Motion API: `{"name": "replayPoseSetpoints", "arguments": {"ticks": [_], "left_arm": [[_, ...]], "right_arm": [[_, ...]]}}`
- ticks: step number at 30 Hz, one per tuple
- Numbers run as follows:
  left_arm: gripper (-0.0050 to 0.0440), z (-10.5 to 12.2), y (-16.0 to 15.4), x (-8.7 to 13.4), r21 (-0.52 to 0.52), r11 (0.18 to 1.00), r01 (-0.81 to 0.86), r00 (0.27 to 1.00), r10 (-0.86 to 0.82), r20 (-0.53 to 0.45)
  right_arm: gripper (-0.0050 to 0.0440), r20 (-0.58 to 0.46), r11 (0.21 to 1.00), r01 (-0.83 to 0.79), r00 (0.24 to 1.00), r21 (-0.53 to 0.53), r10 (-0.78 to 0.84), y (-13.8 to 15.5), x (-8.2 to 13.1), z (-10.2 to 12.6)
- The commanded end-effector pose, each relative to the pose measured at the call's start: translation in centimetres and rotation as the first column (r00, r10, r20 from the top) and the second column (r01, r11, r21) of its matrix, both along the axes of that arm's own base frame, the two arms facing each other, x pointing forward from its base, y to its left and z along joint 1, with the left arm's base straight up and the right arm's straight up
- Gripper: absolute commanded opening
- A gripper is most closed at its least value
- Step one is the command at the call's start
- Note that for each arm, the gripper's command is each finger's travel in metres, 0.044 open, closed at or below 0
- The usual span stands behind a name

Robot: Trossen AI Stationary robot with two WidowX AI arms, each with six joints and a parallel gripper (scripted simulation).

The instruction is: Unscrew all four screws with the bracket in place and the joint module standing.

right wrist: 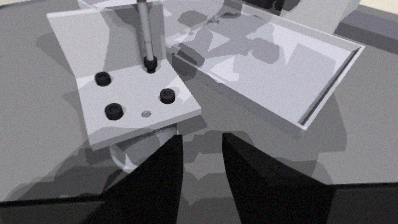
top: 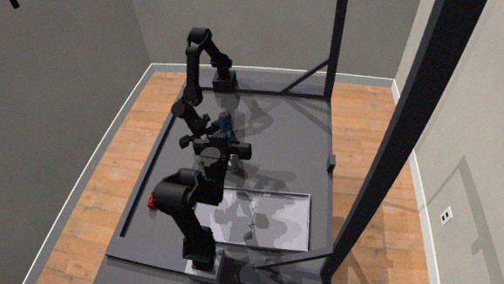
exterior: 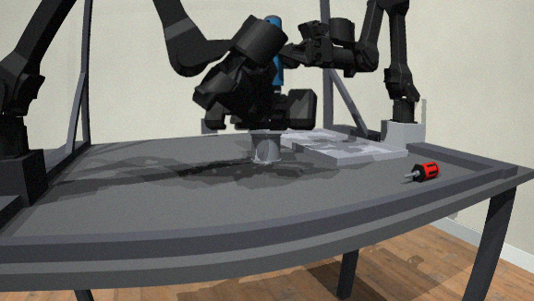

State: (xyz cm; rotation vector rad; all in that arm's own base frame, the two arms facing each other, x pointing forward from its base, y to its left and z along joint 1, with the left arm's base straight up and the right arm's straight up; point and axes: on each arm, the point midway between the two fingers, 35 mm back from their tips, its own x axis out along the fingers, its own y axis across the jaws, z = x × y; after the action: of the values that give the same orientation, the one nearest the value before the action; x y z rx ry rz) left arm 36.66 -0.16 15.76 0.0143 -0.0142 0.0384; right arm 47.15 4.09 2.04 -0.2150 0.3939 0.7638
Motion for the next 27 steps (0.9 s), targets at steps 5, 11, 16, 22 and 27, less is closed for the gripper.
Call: {"name": "replayPoseSetpoints", "arguments": {"ticks": [5, 11, 16, 22, 27], "left_arm": [[0.0161, 0.7, 0.2, 0.1, 0.0, 1.0, -0.006, 1.0, 0.006, 0.02], [0.0161, 0.7, 0.2, 0.1, 0.0, 1.0, -0.006, 1.0, 0.006, 0.02], [0.0161, 0.7, 0.2, 0.1, 0.0, 1.0, -0.006, 1.0, 0.006, 0.02], [0.0161, 0.7, 0.2, 0.1, 0.0, 1.0, -0.006, 1.0, 0.006, 0.02], [0.0161, 0.7, 0.2, 0.1, 0.0, 1.0, -0.006, 1.0, 0.006, 0.02]], "right_arm": [[0.01, 0.013, 0.996, -0.081, 0.997, -0.036, 0.082, 0.8, 0.7, 4.1], [0.01, -0.03, 0.988, -0.146, 0.989, -0.043, 0.145, 1.7, 0.1, 5.8], [0.01, -0.062, 0.986, -0.162, 0.985, -0.038, 0.159, 2.4, 0.1, 5.3], [0.01, -0.071, 0.987, -0.157, 0.985, -0.036, 0.154, 3.6, 1.1, 4.1], [0.01, -0.069, 0.987, -0.157, 0.986, -0.034, 0.154, 5.7, 2.6, 2.6]]}}
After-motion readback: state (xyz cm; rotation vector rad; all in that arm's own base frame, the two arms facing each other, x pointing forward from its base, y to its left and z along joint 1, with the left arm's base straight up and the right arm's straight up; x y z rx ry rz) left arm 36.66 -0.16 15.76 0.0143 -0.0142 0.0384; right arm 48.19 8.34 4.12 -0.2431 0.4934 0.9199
